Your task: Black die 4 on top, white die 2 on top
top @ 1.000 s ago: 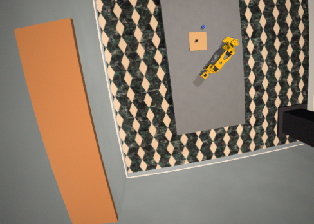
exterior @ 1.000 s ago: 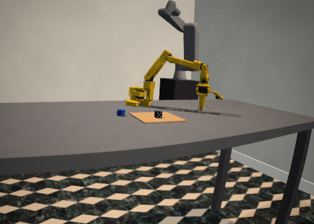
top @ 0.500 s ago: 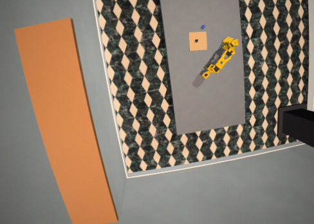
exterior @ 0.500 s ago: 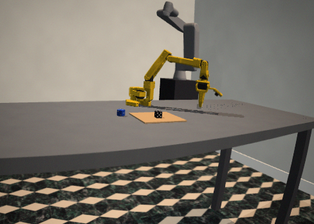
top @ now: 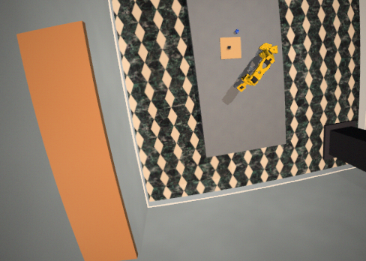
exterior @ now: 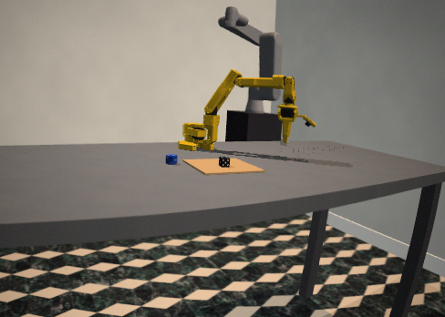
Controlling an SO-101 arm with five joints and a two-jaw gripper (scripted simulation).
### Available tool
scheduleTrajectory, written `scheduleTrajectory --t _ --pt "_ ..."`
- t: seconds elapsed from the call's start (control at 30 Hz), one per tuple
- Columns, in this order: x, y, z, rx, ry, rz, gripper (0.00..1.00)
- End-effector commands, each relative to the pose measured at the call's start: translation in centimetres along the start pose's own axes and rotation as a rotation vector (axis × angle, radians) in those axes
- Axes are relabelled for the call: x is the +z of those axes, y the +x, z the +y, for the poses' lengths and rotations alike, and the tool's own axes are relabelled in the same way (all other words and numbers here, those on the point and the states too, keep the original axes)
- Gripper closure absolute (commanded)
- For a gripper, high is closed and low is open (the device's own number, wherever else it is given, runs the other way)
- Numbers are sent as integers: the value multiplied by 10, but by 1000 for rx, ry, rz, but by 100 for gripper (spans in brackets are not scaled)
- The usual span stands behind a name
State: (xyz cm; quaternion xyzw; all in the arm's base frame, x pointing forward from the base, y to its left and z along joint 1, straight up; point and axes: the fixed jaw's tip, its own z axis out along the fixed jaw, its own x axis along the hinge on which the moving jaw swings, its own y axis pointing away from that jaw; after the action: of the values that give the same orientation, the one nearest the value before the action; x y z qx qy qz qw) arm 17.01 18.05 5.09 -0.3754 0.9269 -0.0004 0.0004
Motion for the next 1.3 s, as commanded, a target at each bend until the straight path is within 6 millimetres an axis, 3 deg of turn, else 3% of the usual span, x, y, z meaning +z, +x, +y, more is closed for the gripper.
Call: scheduleTrajectory --t 0.0,0.73,1.0,1.07,1.27 --pt "-18 -7 2 0 -3 -83 100" --pt "-18 -6 -5 29 -2 -77 100" --pt "-18 3 -49 205 4 -65 100" --pt "-18 3 -49 205 4 -65 100" --pt "-16 23 -99 428 10 -58 100"
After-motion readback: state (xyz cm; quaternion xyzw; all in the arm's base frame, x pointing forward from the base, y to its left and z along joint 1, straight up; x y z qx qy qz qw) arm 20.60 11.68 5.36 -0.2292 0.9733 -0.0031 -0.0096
